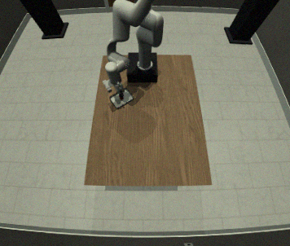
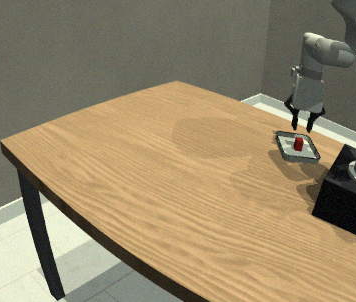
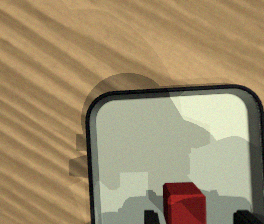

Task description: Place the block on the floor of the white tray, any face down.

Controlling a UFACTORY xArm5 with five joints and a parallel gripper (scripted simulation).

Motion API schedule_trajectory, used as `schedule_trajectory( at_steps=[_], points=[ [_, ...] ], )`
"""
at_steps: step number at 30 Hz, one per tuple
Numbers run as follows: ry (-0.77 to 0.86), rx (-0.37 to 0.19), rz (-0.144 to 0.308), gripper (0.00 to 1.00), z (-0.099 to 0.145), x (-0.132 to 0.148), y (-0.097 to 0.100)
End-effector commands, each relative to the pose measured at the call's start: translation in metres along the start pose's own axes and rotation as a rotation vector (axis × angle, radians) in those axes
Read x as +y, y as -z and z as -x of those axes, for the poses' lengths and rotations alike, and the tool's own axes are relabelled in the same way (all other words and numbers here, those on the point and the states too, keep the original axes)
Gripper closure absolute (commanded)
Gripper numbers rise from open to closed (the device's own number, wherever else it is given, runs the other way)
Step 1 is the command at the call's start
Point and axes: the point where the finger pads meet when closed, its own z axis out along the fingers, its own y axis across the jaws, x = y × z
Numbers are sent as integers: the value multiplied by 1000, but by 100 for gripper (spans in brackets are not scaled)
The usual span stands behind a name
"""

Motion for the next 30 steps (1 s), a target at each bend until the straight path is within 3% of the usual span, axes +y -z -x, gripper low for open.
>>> schedule_trajectory(
  at_steps=[1,14,18,21,30],
  points=[
    [0,2,-1,53,-1,0,4],
    [0,2,-1,53,0,0,4],
    [0,1,-1,53,4,13,4],
    [0,1,-3,53,26,67,4],
    [0,5,-10,53,60,143,-1]
  ],
)
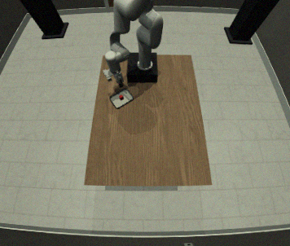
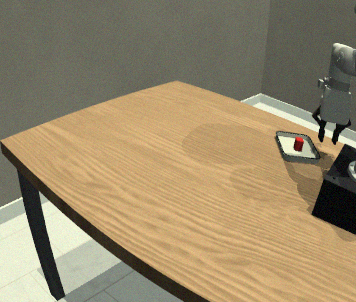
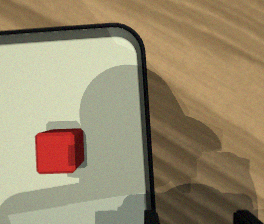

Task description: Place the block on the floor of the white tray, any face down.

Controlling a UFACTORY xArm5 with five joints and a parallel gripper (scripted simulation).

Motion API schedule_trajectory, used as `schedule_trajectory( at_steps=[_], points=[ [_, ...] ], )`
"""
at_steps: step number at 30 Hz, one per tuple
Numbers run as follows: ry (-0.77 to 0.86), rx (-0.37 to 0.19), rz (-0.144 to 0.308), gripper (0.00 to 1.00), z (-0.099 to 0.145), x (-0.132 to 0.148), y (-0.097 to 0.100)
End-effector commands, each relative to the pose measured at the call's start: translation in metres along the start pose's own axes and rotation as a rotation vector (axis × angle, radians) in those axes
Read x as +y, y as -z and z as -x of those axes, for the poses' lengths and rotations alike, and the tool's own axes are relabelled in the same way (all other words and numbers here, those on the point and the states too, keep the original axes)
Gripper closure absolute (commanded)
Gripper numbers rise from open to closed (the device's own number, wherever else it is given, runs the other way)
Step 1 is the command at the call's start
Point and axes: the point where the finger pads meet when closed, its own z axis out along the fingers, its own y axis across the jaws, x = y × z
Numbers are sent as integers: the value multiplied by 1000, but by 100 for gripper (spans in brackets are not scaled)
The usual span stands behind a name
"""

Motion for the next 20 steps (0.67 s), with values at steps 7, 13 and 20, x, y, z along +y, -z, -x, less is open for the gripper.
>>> schedule_trajectory(
  at_steps=[7,13,20],
  points=[
    [9,24,-9,53,39,113,6],
    [9,24,-9,53,43,125,8],
    [9,24,-9,53,43,125,8]
  ],
)
